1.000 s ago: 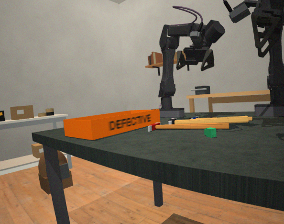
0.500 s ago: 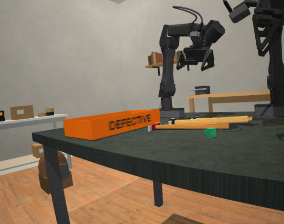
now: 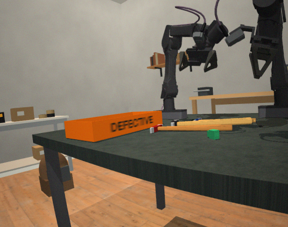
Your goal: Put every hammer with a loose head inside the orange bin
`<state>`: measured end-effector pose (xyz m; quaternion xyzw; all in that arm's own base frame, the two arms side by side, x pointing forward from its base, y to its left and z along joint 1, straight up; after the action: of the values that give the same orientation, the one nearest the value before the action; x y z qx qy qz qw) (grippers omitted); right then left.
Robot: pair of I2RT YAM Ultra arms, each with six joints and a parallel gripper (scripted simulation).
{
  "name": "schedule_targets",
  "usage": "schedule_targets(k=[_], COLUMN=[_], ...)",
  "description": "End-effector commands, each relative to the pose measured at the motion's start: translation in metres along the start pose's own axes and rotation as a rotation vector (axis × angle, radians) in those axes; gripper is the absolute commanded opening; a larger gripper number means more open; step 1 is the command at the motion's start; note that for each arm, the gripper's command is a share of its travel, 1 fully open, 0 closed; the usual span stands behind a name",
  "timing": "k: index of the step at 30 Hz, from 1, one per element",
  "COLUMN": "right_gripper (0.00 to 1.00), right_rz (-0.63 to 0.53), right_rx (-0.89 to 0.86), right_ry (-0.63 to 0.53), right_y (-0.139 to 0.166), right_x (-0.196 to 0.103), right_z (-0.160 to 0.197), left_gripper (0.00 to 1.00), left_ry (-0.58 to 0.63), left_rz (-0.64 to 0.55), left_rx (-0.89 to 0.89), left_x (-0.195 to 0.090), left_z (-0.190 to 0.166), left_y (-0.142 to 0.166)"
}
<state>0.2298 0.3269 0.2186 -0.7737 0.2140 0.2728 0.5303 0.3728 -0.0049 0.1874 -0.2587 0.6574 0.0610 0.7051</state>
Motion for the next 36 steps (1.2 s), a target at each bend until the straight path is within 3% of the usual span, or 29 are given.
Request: schedule_targets(k=[1,11,22,36], right_gripper=[1.00,1.00,1.00,1.00], right_rz=[-0.011,-0.011,-0.011,-0.011], right_rx=[0.009,0.009,0.009,0.009], right_ry=[0.000,0.000,0.000,0.000], right_y=[-0.003,-0.003,-0.003,-0.003], right_x=[-0.002,-0.002,-0.002,-0.002], right_z=[-0.001,-0.001,-0.001,-0.001], left_gripper=[0.55,0.55,0.55,0.55], left_ry=[-0.135,-0.161,-0.028,-0.002], left_rz=[-0.025,-0.002,-0.009,0.009], left_rx=[-0.081,-0.234,-0.170,-0.142], left_x=[0.003,0.061,0.104,0.108], left_z=[-0.013,-0.091,-0.159,-0.170], left_y=[-0.005,0.024,0.026,0.027])
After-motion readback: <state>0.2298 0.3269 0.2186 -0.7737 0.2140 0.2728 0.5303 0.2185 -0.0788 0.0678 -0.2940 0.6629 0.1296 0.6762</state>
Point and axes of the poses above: on each arm, the point where the finger pads meet when closed, its own x axis out along the fingers, its own z axis across the jaws, y = z × x, the point moved 7 cm from there along -x, back along the fingers, and after that the axes turned 9 degrees about -x, right-handed, at the moved point
